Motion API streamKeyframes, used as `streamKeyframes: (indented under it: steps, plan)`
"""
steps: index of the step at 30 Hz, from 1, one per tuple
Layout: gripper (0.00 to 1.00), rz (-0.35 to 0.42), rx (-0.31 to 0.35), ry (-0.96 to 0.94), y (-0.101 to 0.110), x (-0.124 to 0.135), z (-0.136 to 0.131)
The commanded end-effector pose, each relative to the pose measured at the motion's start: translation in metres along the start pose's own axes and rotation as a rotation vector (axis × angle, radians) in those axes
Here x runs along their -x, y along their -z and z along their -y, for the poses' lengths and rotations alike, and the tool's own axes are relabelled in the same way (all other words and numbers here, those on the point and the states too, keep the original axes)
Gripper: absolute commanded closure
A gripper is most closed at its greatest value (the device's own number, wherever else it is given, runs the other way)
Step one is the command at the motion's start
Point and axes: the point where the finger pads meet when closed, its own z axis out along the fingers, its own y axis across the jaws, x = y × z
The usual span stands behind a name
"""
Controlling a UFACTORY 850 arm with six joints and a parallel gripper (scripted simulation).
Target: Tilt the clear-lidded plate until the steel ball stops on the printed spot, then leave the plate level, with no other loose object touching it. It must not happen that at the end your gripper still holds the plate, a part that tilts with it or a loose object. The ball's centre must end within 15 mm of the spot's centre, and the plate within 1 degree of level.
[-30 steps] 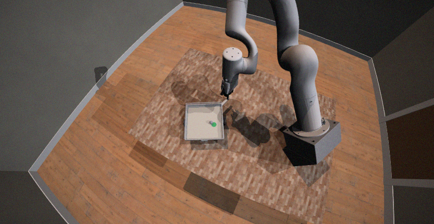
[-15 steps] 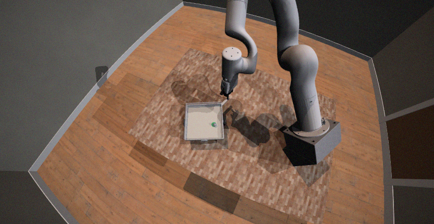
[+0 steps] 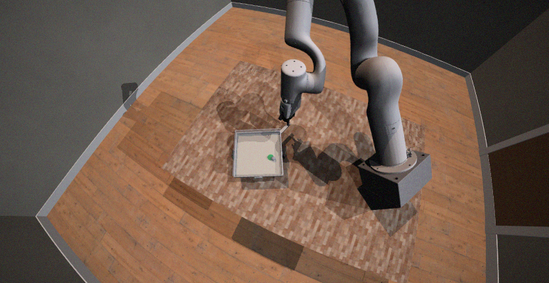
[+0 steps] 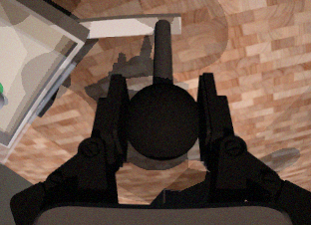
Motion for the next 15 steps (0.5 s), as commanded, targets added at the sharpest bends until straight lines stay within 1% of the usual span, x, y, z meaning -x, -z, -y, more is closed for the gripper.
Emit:
streamKeyframes:
  steps: [1, 15]
  plan:
    - [1.00, 0.001, -0.001, 0.000, -0.0001, 0.0012, 0.0002]
    - [1.00, 0.001, -0.001, 0.000, 0.0001, -0.0002, 0.0002]
